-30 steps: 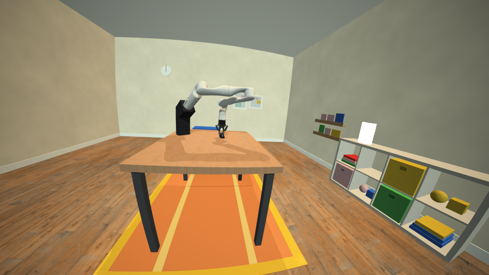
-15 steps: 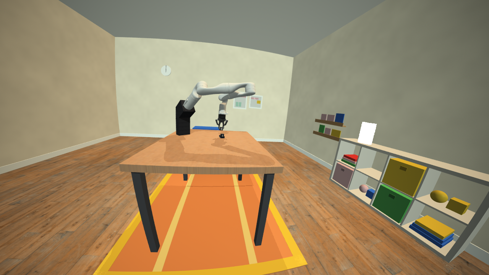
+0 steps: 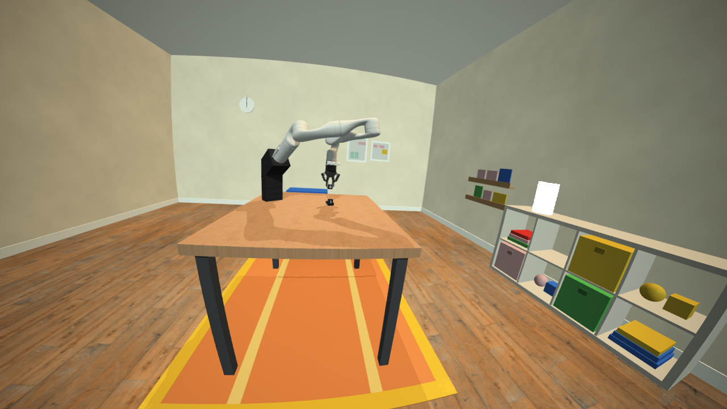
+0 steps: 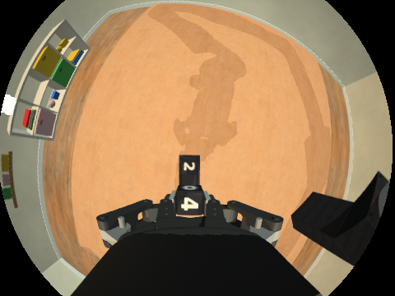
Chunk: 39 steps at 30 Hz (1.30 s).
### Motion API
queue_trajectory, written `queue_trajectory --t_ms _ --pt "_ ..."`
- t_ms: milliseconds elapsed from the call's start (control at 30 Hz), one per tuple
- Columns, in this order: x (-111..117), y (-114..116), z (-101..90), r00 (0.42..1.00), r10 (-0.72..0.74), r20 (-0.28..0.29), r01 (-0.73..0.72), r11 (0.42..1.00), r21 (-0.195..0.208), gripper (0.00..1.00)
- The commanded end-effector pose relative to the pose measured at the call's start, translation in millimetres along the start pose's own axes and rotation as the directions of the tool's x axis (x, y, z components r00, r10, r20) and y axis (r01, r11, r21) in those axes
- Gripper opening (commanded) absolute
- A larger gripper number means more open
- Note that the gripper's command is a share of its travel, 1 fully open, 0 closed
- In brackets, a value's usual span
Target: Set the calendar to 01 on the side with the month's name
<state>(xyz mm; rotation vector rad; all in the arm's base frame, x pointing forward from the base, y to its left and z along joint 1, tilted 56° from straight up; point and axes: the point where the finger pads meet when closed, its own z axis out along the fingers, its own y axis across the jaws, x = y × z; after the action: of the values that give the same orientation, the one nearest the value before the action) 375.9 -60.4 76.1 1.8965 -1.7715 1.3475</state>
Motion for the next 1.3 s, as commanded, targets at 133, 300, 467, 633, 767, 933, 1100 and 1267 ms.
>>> queue_trajectory --t_ms 133,300,467,633,767,933,1100,1267 --pt "0 -1 -0.9 1.000 0.001 0.001 -0.001 1.000 0.003 0.28" --pt "0 -1 -0.9 1.000 0.006 0.002 -0.006 1.000 0.003 0.28" --pt "1 -1 -0.7 1.000 0.022 0.002 -0.022 1.000 0.002 0.28" --pt "6 -2 0.0 0.997 0.082 0.004 -0.082 0.997 0.001 0.28" --pt "12 -3 0.9 0.986 0.165 0.006 -0.165 0.986 -0.001 0.28" --pt "24 -5 2.4 0.952 0.306 0.008 -0.306 0.952 -0.005 0.28" --pt "32 -6 3.4 0.914 0.406 0.009 -0.406 0.914 -0.007 0.28" --pt "48 -7 5.1 0.814 0.581 0.009 -0.581 0.814 -0.011 0.28"
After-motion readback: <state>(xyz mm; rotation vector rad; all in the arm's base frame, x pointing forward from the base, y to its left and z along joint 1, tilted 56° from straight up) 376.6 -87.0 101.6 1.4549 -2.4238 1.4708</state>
